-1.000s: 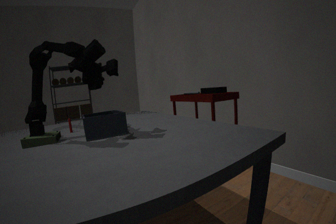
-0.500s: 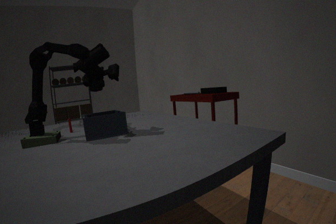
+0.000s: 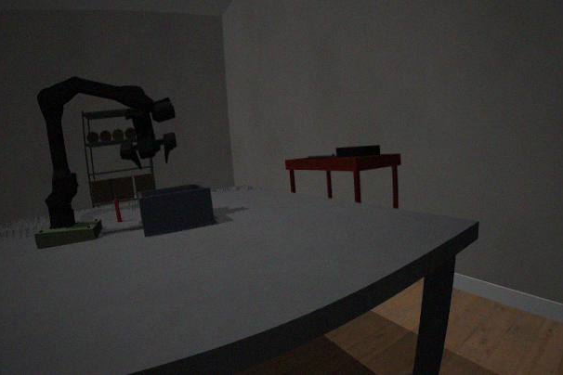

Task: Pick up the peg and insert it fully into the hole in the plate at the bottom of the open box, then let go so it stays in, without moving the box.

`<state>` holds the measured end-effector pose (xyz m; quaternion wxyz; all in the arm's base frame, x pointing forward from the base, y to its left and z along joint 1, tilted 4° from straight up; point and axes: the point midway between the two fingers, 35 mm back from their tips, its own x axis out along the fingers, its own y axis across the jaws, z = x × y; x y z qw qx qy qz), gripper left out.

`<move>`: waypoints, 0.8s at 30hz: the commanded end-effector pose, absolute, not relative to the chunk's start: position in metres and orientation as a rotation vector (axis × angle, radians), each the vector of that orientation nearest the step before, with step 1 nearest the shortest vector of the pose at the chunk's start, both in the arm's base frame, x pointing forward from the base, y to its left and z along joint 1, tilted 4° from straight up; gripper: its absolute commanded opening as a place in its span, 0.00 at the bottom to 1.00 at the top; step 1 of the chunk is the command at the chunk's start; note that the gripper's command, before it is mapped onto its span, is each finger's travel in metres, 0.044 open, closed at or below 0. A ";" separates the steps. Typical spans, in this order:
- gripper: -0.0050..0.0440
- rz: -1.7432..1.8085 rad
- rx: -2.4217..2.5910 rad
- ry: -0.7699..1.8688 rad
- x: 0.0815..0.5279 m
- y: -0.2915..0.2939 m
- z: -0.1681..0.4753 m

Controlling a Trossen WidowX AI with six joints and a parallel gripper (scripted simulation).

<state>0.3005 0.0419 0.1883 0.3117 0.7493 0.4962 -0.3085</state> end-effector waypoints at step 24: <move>1.00 -0.791 0.875 1.344 0.168 0.094 0.150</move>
